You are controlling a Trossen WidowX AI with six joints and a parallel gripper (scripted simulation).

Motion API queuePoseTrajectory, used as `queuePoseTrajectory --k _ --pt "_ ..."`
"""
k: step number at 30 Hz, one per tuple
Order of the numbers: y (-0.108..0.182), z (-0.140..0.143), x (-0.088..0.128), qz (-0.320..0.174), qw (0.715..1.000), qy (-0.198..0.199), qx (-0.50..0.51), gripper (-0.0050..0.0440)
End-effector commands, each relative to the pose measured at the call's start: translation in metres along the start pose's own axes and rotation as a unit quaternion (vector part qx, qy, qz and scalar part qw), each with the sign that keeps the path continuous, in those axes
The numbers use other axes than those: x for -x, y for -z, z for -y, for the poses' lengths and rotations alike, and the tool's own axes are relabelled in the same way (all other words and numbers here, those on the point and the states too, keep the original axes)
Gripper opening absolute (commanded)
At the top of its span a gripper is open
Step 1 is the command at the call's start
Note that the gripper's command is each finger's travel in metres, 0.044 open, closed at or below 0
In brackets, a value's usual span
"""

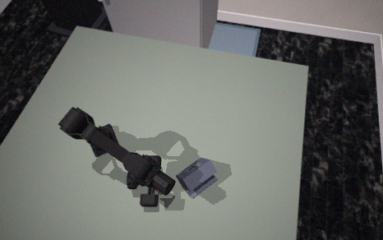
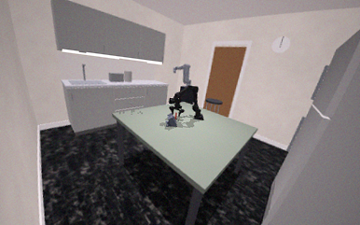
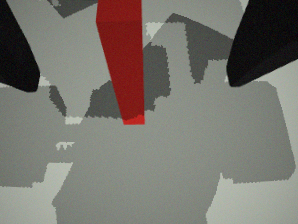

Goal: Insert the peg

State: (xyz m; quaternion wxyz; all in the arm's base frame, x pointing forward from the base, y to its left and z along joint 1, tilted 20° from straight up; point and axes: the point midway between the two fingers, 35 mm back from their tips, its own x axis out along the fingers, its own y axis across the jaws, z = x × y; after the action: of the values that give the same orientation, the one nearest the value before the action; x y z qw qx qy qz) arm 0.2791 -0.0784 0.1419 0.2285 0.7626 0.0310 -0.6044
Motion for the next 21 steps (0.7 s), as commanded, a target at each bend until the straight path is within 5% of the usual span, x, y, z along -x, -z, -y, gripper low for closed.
queuePoseTrajectory --k 1,5,13,21 --pt "0.0019 -0.0019 0.0048 -0.010 1.000 -0.005 -0.001 0.0344" --pt "0.0019 -0.0019 0.0048 -0.010 1.000 -0.005 -0.001 0.0296" --pt "0.0019 -0.0019 0.0048 -0.010 1.000 -0.005 -0.001 0.0104" --pt "0.0019 -0.0019 0.0048 -0.010 1.000 -0.005 -0.001 0.0071"
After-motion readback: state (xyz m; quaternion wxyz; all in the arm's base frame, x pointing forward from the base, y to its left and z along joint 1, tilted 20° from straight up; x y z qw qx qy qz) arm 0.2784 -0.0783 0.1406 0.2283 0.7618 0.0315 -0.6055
